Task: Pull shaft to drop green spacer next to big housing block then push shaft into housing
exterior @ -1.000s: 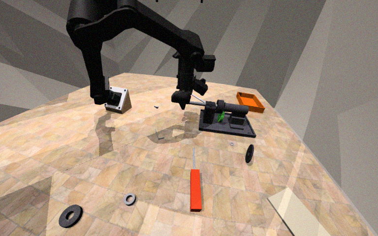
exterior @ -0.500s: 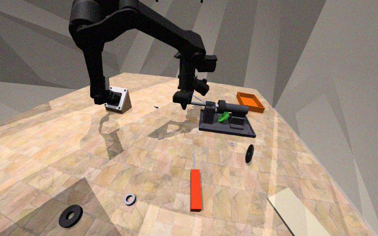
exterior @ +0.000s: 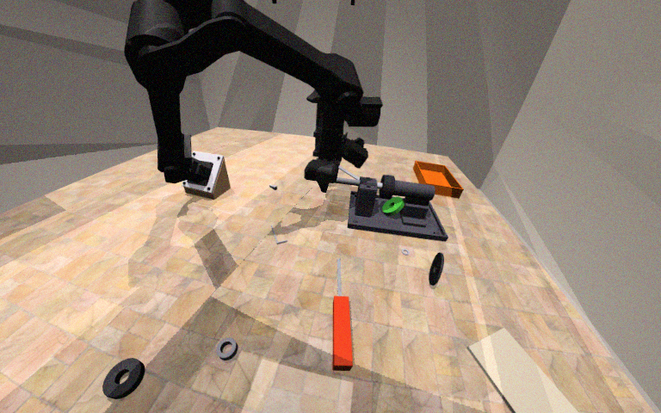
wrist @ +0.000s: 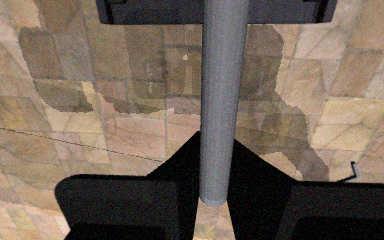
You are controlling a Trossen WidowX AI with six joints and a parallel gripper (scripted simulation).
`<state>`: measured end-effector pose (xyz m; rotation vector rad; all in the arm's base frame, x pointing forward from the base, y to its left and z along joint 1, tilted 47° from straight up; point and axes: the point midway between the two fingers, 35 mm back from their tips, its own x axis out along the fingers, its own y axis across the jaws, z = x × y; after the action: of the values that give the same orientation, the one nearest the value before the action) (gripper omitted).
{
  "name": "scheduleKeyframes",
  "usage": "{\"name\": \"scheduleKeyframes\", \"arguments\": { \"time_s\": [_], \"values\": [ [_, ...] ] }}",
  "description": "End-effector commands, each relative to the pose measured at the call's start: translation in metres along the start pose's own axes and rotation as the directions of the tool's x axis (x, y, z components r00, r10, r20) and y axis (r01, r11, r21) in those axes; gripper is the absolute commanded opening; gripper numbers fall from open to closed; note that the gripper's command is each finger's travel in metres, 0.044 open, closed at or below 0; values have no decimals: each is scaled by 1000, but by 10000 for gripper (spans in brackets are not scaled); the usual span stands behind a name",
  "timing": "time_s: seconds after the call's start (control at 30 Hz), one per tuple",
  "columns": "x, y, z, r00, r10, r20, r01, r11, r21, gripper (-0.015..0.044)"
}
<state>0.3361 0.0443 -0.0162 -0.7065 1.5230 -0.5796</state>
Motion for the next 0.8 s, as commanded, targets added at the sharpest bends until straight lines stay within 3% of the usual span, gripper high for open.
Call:
{"name": "scheduleKeyframes", "arguments": {
  "time_s": [0.0,0.77],
  "values": [
    [-2,-1,5,1000,0,9,0,1000,1,0],
    [-2,-1,12,1000,0,10,0,1000,1,0]
  ]
}}
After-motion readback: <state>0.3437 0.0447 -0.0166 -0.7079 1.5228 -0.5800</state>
